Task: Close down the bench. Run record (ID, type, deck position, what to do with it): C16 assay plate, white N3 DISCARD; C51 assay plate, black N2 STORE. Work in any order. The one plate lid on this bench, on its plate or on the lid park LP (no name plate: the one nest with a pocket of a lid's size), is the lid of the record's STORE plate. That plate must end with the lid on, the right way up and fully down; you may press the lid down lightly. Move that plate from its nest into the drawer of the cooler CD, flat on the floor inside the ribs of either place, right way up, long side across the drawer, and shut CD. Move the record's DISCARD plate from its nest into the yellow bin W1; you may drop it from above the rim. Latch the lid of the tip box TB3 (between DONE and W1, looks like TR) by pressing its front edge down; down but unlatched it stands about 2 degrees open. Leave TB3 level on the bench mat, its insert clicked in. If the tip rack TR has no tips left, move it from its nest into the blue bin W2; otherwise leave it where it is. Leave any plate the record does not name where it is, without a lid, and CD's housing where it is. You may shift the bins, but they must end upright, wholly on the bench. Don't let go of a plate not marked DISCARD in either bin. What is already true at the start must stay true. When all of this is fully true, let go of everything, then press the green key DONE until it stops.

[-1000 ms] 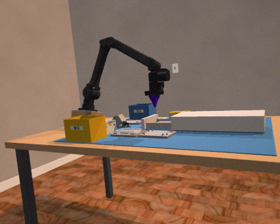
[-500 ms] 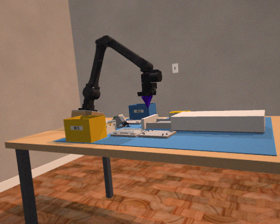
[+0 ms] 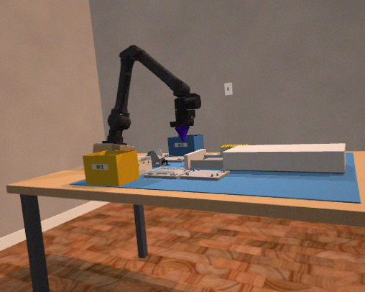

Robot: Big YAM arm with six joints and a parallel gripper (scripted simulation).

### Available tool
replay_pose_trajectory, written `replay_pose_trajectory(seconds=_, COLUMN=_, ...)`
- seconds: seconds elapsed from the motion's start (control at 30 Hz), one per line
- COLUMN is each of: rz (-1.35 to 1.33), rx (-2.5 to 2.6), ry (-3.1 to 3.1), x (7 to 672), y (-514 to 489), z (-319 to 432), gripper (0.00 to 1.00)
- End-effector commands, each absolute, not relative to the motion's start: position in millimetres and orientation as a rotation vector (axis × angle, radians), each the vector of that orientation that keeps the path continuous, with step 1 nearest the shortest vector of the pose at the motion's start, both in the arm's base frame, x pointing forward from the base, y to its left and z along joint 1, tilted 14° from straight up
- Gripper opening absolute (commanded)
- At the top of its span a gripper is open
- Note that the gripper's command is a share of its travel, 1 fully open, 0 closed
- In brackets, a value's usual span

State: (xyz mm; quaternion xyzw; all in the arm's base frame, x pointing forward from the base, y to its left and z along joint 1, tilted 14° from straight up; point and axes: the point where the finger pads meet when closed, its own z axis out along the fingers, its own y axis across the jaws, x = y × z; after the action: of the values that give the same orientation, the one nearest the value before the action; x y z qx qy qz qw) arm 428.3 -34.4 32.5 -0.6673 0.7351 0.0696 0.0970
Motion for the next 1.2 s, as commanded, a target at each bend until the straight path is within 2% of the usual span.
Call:
replay_pose_trajectory(seconds=0.0, rz=0.142, rx=-1.95, ry=2.156, x=427.1, y=-42.0, z=47.2, gripper=0.0)
replay_pose_trajectory(seconds=0.2, rz=0.146, rx=-1.959, ry=2.149, x=415.5, y=-35.6, z=44.8, gripper=0.0)
replay_pose_trajectory(seconds=0.27, rz=0.109, rx=-1.951, ry=2.133, x=430.9, y=-38.5, z=56.8, gripper=0.0)
replay_pose_trajectory(seconds=0.57, rz=0.193, rx=-1.971, ry=2.167, x=412.7, y=-28.0, z=25.5, gripper=0.0)
replay_pose_trajectory(seconds=1.17, rz=0.181, rx=-1.969, ry=2.161, x=416.6, y=-22.7, z=8.5, gripper=0.0)
